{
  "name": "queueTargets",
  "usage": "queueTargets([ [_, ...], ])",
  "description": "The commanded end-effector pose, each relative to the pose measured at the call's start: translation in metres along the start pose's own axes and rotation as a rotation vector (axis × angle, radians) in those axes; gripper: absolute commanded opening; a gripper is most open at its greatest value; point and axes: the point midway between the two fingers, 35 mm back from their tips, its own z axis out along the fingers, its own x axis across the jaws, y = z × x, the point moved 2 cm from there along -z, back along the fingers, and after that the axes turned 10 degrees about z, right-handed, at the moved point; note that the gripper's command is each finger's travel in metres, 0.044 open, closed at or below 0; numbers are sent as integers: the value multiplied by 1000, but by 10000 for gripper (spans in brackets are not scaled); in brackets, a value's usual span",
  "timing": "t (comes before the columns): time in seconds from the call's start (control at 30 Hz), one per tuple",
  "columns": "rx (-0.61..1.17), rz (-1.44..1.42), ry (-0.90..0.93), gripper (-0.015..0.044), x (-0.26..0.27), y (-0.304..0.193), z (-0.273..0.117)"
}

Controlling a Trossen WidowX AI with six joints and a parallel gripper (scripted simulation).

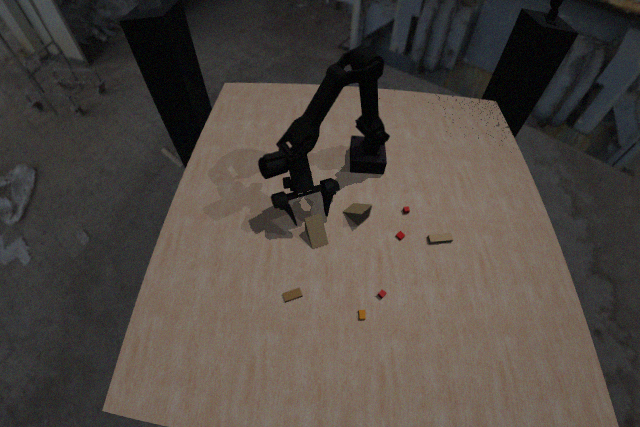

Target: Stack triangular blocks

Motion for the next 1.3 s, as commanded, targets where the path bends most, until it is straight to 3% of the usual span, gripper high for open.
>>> queueTargets([
  [0.0,-5,4,0,440,-1,1,8],
  [0.77,2,5,-1,440,-4,1,42],
  [1.07,2,5,-1,204,-4,1,42],
  [1.27,2,5,-1,164,-4,1,42],
])
